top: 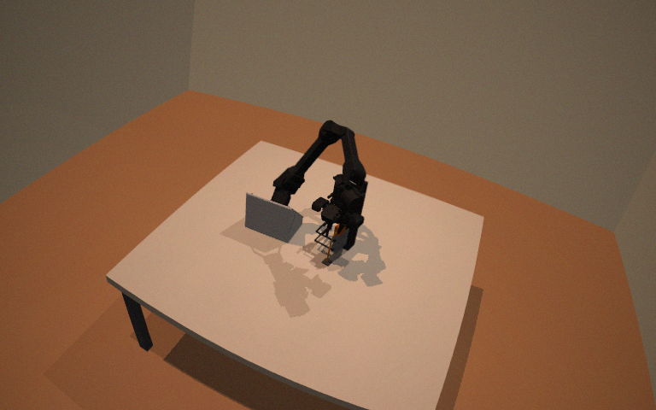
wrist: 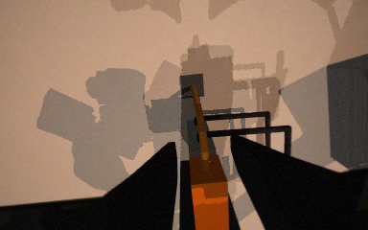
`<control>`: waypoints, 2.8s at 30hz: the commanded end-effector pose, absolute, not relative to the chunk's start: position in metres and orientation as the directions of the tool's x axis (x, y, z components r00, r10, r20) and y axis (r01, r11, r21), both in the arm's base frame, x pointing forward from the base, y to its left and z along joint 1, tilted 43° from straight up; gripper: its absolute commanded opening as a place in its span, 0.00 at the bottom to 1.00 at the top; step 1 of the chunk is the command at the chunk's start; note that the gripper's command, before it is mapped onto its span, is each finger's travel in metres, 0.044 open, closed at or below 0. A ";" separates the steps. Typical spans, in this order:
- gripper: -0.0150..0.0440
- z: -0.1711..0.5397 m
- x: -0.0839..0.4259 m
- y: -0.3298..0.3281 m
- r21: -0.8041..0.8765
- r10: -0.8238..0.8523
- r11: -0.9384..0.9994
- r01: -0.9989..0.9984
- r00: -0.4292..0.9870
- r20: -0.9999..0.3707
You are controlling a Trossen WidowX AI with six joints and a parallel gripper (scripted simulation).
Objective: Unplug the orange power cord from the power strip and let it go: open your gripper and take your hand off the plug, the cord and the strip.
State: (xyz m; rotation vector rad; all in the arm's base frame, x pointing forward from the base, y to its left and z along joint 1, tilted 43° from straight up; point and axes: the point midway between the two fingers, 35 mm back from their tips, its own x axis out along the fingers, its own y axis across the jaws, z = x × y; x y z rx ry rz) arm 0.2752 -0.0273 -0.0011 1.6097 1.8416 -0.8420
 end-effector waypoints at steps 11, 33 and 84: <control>0.53 0.008 0.275 -0.015 -0.113 0.655 0.081 0.990 -0.139 -0.742; 0.53 0.025 0.273 0.005 -0.114 0.657 0.081 0.990 -0.139 -0.741; 0.25 -0.002 0.275 -0.014 -0.109 0.650 0.083 0.991 -0.136 -0.747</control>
